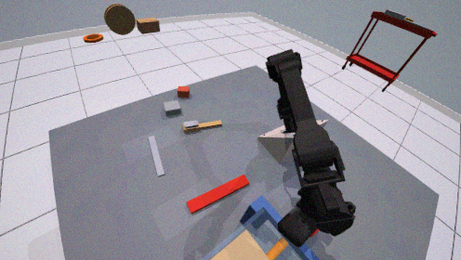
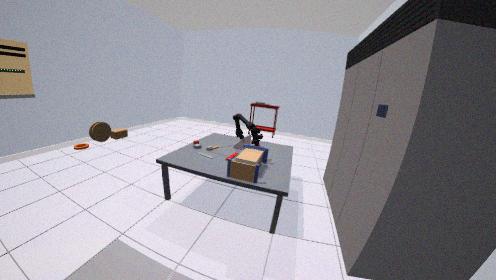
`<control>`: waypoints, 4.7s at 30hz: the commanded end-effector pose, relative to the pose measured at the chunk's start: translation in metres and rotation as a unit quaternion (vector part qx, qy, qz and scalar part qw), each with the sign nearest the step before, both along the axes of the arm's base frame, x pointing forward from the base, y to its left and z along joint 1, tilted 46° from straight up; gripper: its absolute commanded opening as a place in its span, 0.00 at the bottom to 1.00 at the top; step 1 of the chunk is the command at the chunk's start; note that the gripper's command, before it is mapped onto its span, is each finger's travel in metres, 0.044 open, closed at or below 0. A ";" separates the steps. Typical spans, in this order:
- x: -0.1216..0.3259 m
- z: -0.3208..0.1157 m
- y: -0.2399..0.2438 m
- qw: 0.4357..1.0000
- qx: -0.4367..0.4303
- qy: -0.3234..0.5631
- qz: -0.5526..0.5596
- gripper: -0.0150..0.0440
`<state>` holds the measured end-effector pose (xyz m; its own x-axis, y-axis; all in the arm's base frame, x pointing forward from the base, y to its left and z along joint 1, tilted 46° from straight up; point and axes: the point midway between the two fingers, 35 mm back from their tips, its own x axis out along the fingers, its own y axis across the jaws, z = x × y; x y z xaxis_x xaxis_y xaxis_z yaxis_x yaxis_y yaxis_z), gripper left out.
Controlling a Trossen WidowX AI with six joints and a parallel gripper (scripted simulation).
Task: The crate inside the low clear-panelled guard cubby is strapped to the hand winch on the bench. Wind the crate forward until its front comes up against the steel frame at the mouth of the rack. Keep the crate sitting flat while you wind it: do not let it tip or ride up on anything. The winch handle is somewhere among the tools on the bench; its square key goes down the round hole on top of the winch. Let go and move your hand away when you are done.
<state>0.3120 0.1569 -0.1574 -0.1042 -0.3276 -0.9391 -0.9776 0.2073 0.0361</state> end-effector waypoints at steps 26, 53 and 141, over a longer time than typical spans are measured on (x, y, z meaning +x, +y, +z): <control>-0.003 -0.026 0.030 1.000 0.009 -0.001 -0.001 0.25; -0.016 -0.043 0.052 1.000 0.010 -0.001 -0.001 0.25; -0.099 -0.063 0.097 1.000 0.014 0.002 -0.001 0.25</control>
